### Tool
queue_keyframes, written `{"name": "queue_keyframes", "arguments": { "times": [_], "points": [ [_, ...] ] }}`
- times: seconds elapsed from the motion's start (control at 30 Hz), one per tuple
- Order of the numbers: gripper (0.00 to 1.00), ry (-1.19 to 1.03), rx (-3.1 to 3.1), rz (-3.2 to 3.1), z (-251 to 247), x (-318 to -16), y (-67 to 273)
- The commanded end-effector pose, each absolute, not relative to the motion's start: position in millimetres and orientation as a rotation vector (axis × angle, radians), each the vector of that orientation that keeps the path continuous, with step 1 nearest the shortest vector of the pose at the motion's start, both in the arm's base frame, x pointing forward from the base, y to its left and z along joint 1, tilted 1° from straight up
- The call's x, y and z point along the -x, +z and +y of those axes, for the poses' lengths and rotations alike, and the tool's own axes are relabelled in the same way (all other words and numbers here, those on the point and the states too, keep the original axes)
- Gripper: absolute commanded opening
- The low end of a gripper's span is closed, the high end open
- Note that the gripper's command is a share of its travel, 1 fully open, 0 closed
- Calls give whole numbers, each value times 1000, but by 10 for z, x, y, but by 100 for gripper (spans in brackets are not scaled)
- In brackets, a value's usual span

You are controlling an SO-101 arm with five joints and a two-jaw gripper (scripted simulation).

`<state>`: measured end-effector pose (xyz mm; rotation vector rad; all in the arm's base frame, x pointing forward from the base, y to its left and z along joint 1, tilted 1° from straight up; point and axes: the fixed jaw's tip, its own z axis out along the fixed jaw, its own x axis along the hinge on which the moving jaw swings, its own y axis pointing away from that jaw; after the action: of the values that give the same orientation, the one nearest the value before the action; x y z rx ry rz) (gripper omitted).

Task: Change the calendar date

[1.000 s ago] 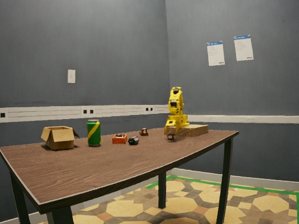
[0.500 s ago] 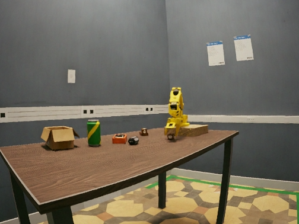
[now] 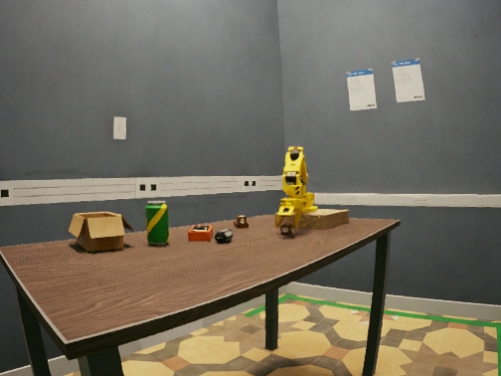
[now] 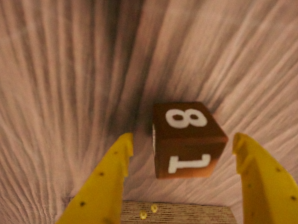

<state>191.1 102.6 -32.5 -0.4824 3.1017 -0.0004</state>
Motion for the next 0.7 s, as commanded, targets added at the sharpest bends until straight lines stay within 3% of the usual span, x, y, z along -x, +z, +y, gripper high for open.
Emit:
{"name": "queue_keyframes", "arguments": {
  "times": [0.0, 0.67],
  "points": [
    [34, -13, 511, 3126, 1002, -1849, -378],
    [25, -11, 511, 3126, 941, -1870, -378]
  ]
}}
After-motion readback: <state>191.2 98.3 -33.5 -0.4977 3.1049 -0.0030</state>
